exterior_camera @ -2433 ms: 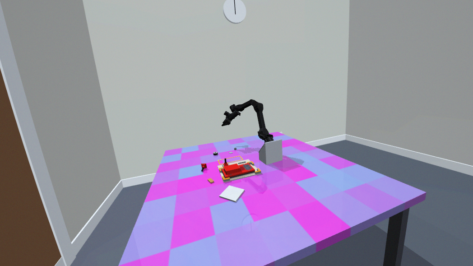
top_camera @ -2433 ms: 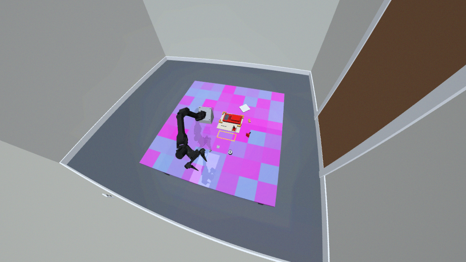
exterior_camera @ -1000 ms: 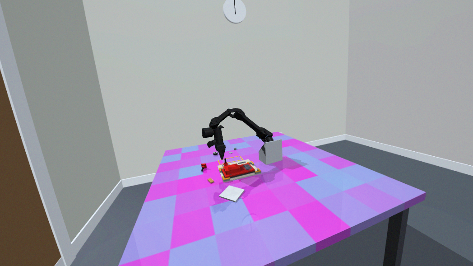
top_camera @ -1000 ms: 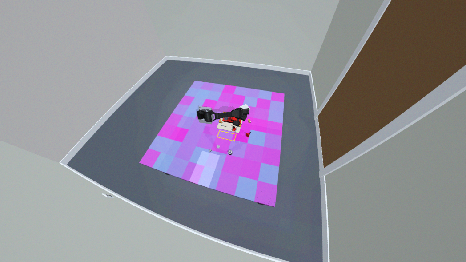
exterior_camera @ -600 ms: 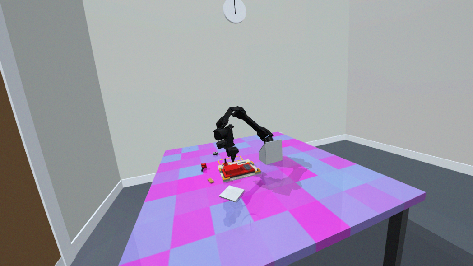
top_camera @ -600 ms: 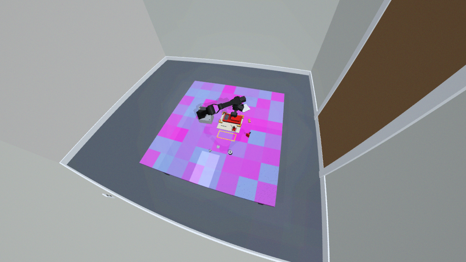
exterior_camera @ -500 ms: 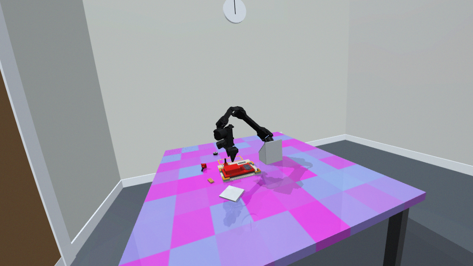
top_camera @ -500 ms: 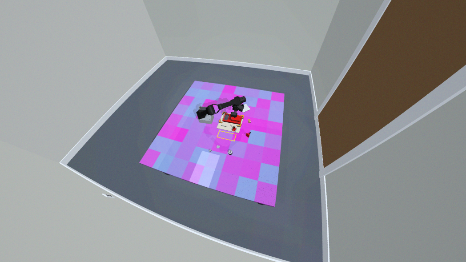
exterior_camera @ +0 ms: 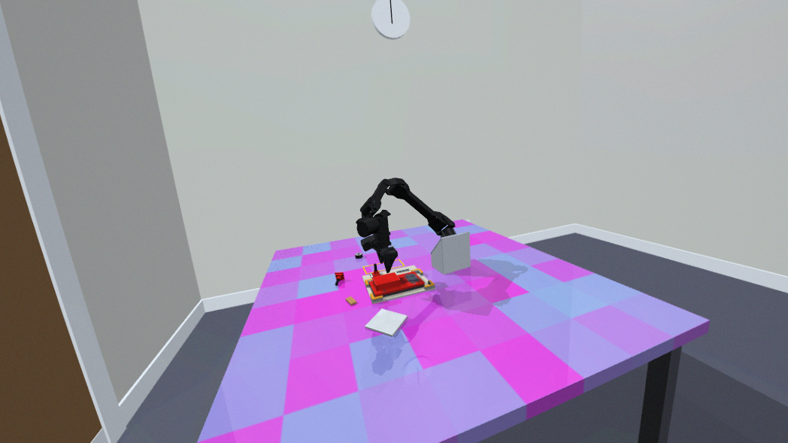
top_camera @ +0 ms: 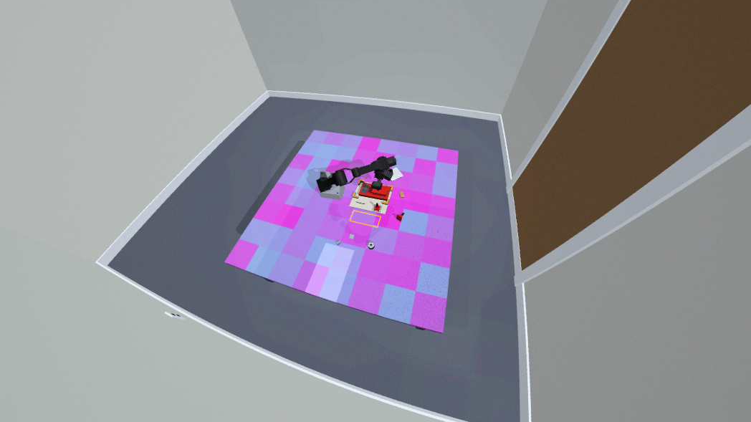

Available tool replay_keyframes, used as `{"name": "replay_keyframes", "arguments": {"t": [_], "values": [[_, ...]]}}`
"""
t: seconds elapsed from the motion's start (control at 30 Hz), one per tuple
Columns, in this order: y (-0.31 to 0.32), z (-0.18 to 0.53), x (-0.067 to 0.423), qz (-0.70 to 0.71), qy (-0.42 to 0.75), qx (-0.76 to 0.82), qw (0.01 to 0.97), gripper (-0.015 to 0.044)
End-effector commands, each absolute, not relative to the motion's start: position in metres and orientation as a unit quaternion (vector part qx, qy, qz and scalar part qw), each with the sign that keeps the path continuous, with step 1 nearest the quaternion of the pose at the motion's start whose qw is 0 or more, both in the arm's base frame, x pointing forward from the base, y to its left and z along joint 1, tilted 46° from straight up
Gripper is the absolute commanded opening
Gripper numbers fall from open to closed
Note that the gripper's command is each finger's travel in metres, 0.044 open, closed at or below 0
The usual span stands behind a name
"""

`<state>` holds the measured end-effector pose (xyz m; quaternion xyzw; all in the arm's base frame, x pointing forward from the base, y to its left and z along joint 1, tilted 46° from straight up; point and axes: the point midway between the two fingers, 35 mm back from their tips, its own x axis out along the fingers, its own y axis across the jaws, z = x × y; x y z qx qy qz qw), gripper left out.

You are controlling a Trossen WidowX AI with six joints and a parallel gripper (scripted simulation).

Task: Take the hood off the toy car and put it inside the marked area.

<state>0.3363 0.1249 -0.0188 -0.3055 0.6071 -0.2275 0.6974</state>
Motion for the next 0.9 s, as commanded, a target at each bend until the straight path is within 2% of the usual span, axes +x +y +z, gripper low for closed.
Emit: {"name": "replay_keyframes", "arguments": {"t": [0.0, 0.87], "values": [[0.121, -0.022, 0.337, -0.227, 0.607, -0.309, 0.696, 0.0440], [0.105, -0.038, 0.341, -0.227, 0.607, -0.309, 0.696, 0.0440]]}}
